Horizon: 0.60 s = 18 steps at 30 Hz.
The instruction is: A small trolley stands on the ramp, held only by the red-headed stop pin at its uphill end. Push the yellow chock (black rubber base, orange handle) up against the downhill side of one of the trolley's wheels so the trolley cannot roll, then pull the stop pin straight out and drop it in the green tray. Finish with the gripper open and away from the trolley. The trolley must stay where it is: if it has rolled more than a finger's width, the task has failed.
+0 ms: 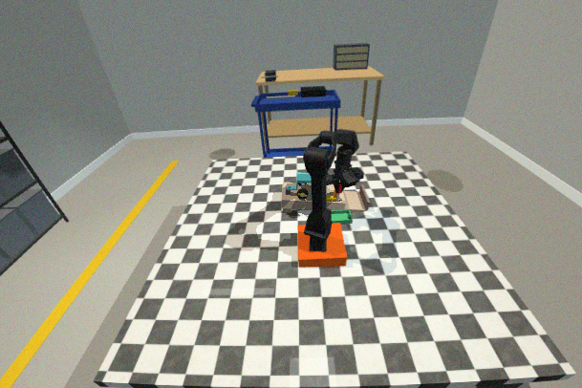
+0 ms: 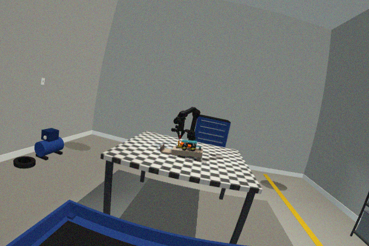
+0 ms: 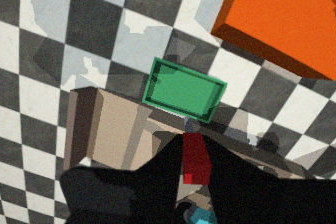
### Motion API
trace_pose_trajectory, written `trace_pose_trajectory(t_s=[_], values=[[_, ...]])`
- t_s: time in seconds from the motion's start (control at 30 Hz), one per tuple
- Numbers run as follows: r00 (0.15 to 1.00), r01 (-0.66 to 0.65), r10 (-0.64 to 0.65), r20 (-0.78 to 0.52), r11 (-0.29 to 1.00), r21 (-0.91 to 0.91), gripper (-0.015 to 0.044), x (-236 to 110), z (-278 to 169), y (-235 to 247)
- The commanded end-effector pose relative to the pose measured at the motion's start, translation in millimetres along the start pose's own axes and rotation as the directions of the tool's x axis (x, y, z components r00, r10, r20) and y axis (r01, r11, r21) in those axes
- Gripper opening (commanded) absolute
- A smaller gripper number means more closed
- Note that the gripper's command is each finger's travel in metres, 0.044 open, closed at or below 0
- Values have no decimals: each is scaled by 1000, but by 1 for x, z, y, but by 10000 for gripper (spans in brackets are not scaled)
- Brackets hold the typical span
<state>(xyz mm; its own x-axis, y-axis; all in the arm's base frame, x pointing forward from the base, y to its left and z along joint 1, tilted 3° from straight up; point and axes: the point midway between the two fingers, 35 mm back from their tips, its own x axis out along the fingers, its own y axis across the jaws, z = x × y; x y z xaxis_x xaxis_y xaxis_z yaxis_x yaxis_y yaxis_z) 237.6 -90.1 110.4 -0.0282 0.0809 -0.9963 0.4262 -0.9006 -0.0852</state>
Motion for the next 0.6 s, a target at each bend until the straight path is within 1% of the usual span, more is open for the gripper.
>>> trace_pose_trajectory(t_s=[0.0,0.23,0.47,0.57], values=[[1000,-28,27,7,993,118,0,-1,0,-1],[998,-63,60,20,951,304,0,-2,0,-2],[998,-64,61,20,949,308,0,-1,0,-2],[998,-64,61,21,949,308,0,5,4,-3]])
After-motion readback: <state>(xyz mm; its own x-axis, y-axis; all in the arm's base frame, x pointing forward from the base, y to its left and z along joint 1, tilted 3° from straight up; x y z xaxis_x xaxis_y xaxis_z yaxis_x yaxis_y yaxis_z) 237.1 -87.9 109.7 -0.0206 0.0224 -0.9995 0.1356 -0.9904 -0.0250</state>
